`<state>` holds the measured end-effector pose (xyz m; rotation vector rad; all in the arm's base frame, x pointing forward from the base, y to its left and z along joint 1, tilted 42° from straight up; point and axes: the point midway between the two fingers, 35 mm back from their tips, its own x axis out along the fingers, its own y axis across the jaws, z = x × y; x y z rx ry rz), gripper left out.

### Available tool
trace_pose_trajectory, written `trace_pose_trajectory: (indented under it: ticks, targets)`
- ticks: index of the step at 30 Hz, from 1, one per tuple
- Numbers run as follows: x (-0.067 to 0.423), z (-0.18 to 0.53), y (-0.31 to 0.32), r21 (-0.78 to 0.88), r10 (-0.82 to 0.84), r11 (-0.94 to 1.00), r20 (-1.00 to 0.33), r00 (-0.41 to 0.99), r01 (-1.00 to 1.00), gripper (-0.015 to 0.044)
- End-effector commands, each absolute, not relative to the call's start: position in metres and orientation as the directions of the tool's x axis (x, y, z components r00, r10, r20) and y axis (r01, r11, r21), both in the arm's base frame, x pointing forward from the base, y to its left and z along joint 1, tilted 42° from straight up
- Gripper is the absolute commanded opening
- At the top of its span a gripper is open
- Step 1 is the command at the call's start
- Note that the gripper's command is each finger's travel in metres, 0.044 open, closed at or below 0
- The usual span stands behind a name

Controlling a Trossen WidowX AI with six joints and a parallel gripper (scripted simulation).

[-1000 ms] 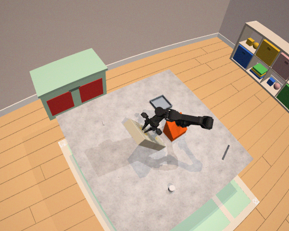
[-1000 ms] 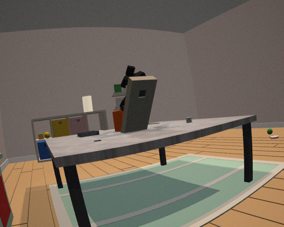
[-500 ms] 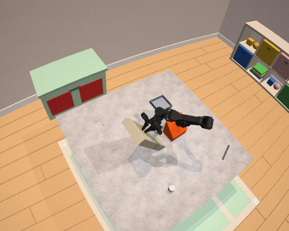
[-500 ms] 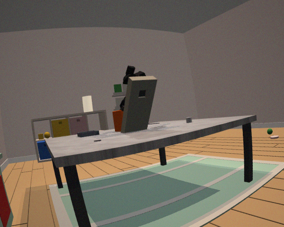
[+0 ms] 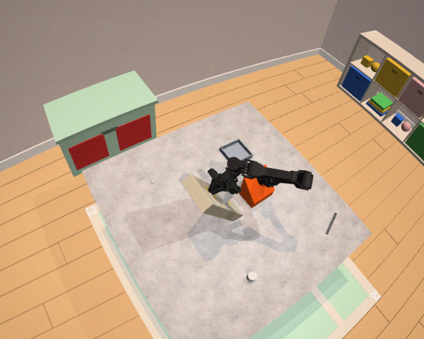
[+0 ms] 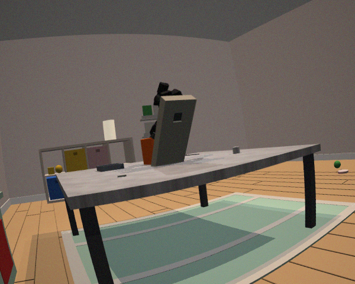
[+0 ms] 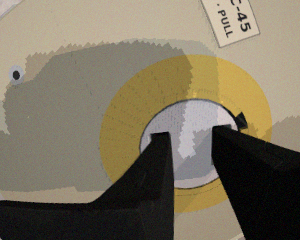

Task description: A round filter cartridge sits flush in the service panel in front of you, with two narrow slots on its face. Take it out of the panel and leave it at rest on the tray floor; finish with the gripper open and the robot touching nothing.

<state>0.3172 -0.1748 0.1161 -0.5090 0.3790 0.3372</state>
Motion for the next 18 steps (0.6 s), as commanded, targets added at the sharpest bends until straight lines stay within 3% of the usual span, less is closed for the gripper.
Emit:
trace_pose_trajectory:
  ticks: [1,13,18]
  targets:
    - [0.3218,0.1126,-0.1744,-0.511,0.212,0.74,-0.439,0.873,-0.437,0.0]
    - [0.3213,0.1128,-0.1746,-0.762,0.212,0.426,-0.439,0.873,-0.487,0.0]
    - [0.3187,0.1137,-0.1759,-0.735,0.212,0.473,-0.441,0.872,-0.486,0.0]
